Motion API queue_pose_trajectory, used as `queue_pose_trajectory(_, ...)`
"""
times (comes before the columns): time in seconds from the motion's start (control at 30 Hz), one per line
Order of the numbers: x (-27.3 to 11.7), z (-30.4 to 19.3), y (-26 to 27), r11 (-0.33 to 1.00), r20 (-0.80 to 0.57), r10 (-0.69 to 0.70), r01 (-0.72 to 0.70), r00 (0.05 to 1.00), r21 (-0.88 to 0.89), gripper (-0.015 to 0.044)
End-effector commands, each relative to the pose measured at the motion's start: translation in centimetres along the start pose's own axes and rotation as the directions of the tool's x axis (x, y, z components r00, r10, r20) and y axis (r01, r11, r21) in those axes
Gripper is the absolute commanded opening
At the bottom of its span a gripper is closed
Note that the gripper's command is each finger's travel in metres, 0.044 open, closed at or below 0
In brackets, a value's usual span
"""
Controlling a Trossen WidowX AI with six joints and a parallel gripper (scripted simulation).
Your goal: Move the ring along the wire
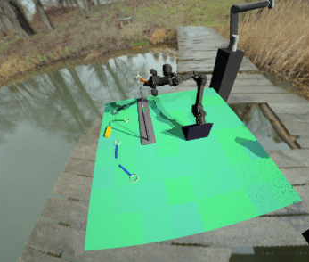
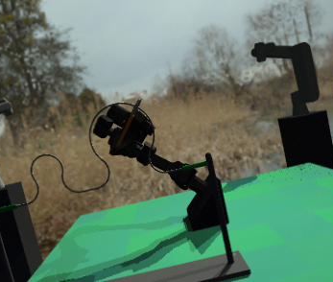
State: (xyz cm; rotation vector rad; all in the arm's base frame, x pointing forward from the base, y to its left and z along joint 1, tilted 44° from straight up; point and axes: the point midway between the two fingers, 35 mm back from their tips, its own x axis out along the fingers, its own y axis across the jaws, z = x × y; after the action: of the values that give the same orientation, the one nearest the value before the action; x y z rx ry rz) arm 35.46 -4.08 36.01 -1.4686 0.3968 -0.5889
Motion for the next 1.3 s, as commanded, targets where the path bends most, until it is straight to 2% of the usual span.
queue_pose_trajectory(0.0,0.0,0.1,-0.1,0.998,0.015,-0.027,0.028,1.0,-0.056,-0.015)
queue_pose_trajectory(1.27,0.0,0.6,-2.0,0.861,0.122,-0.223,0.254,0.967,-0.441,-0.015)
